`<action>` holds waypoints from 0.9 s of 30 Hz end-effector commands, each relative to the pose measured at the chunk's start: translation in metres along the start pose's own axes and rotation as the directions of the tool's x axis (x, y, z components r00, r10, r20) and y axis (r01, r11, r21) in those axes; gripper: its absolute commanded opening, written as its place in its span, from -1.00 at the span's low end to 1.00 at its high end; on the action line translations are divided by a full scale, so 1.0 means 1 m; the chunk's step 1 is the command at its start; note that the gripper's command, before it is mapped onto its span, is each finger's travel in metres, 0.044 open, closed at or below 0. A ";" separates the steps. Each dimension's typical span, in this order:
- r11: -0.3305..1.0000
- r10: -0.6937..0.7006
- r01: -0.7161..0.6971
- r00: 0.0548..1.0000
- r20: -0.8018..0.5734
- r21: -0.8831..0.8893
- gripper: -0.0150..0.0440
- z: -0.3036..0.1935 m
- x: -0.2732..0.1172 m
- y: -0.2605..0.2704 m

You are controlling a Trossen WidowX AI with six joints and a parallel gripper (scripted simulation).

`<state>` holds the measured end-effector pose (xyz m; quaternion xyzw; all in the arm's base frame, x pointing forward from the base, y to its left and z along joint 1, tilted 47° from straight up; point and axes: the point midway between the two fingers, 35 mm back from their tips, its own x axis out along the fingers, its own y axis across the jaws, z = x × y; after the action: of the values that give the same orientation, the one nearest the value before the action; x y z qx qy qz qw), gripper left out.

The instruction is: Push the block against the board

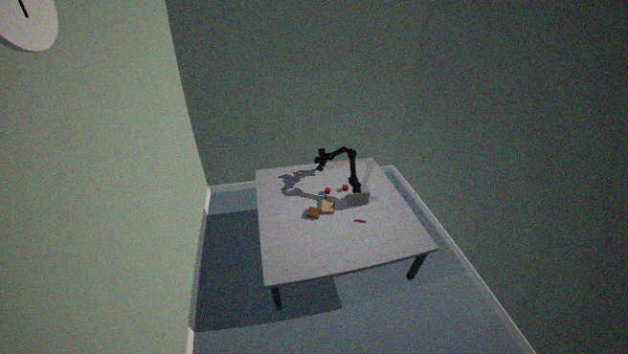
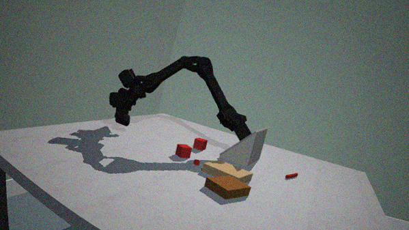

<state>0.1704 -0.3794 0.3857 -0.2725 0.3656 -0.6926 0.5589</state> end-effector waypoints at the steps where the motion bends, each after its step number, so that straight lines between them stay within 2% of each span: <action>1: 0.995 0.084 -0.082 0.996 0.038 -0.065 -0.49 0.013 -0.011 0.037; 13: 0.892 0.380 -0.331 0.917 0.117 -0.307 -0.49 0.044 -0.080 0.170; 27: 0.617 0.646 -0.468 0.761 0.067 -0.633 -0.49 0.023 -0.197 0.299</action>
<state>0.3954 -0.2424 0.1802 -0.3910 0.5284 -0.3191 0.6827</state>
